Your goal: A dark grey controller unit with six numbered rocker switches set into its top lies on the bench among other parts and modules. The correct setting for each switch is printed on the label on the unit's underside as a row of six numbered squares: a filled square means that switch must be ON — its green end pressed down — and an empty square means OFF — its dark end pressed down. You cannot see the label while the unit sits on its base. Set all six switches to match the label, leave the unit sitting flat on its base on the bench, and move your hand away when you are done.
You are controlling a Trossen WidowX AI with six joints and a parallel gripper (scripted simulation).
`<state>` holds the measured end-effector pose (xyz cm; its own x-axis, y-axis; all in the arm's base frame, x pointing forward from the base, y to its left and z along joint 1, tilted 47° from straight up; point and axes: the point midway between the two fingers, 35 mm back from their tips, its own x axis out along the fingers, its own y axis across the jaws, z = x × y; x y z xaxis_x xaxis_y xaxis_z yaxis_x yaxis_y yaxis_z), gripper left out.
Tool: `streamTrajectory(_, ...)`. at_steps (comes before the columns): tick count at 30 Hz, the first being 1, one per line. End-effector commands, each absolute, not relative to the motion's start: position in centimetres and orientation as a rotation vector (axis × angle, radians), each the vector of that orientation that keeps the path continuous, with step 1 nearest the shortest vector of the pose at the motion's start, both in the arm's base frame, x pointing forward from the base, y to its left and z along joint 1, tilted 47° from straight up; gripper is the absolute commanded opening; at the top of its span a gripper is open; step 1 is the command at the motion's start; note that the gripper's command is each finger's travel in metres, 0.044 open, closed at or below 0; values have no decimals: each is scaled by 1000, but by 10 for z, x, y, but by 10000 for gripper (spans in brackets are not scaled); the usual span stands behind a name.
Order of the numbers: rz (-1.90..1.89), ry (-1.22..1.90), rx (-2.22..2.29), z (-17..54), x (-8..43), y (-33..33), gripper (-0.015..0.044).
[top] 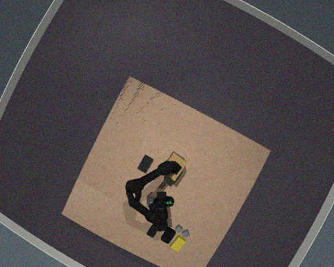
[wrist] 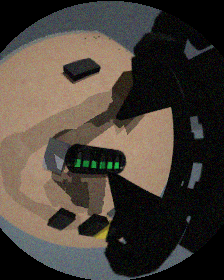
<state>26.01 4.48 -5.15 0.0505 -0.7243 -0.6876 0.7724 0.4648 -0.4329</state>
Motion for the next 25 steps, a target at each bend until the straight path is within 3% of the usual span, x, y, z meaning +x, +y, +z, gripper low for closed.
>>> streamTrajectory(1, -1137, 1008, 55, -48, 260, 49, 388)
streamTrajectory(8, -1136, 1010, 58, 0, 257, 100, 204)
streamTrajectory(16, -1139, 1009, 60, 3, 256, 103, 0)
streamTrajectory(25, -1139, 1009, 60, 3, 256, 103, 0)
